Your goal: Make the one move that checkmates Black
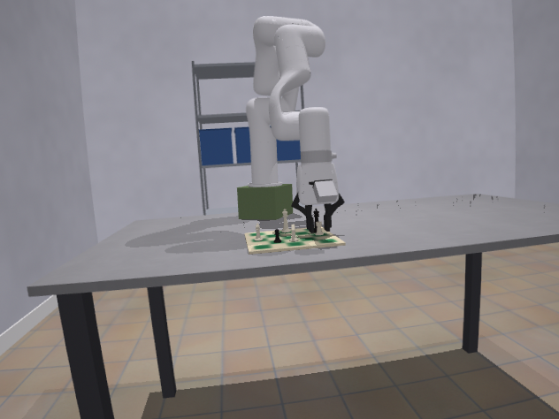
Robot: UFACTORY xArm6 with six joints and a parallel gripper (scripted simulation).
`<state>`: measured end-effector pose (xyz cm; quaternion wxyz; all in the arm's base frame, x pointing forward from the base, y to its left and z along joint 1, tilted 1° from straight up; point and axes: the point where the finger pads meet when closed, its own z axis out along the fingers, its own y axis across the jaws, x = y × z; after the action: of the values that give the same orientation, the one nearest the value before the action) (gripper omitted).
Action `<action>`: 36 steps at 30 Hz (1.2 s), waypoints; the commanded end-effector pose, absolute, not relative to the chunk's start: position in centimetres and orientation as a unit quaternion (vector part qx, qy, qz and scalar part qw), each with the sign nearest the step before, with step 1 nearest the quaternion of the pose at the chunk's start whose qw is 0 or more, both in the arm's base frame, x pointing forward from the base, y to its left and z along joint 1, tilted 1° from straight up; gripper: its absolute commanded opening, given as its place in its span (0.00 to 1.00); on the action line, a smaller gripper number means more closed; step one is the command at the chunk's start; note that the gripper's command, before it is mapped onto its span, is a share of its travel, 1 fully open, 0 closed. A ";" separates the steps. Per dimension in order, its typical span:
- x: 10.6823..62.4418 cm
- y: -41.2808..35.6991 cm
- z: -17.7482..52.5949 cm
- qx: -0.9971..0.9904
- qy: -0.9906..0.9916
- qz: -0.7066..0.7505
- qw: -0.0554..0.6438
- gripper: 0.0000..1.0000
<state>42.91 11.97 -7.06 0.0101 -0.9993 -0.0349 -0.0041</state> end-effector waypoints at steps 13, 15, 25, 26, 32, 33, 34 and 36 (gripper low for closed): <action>43.0 11.9 -1.5 -0.999 -0.035 -0.006 0.011 0.37; 43.0 11.9 -0.5 -0.999 -0.035 -0.006 0.011 0.37; 43.0 11.8 2.0 -0.999 -0.035 -0.006 0.011 0.37; 43.0 11.8 2.0 -0.999 -0.035 -0.006 0.011 0.37; 43.0 11.8 2.0 -0.999 -0.035 -0.006 0.011 1.00; 43.0 11.8 2.0 -0.999 -0.035 -0.006 0.011 1.00; 43.0 11.8 2.0 -0.999 -0.035 -0.006 0.011 1.00; 43.0 11.8 2.0 -0.999 -0.035 -0.006 0.011 1.00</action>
<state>42.81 11.78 1.82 0.0100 -0.9993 -0.0349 -0.0040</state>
